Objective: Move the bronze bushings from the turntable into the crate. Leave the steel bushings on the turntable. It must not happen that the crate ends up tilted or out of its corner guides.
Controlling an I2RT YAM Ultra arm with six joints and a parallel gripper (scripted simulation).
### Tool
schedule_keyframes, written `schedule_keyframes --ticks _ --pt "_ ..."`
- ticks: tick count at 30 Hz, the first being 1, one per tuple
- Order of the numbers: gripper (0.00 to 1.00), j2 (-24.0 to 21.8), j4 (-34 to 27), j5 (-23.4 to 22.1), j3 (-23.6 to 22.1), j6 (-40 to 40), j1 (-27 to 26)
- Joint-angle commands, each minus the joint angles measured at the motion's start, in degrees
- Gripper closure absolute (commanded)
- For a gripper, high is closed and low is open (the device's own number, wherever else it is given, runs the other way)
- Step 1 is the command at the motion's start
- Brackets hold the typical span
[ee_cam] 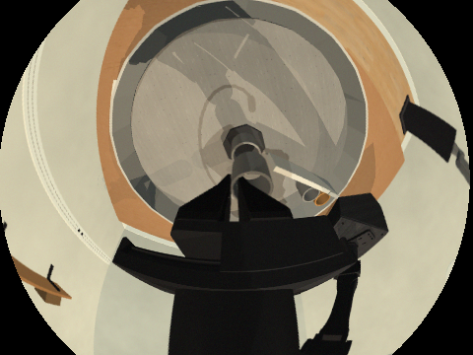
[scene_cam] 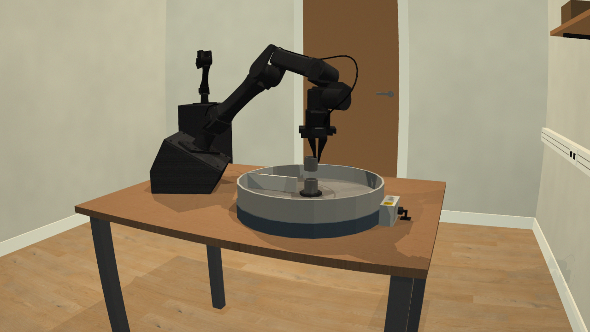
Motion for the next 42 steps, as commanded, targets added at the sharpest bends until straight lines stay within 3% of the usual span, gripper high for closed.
schedule_keyframes --ticks 1,42 --pt "1.0 -2.0 -0.7 0.9 2.4 0.5 -0.7" --pt "1.0 -0.8 -0.9 1.0 2.8 0.7 -0.6"
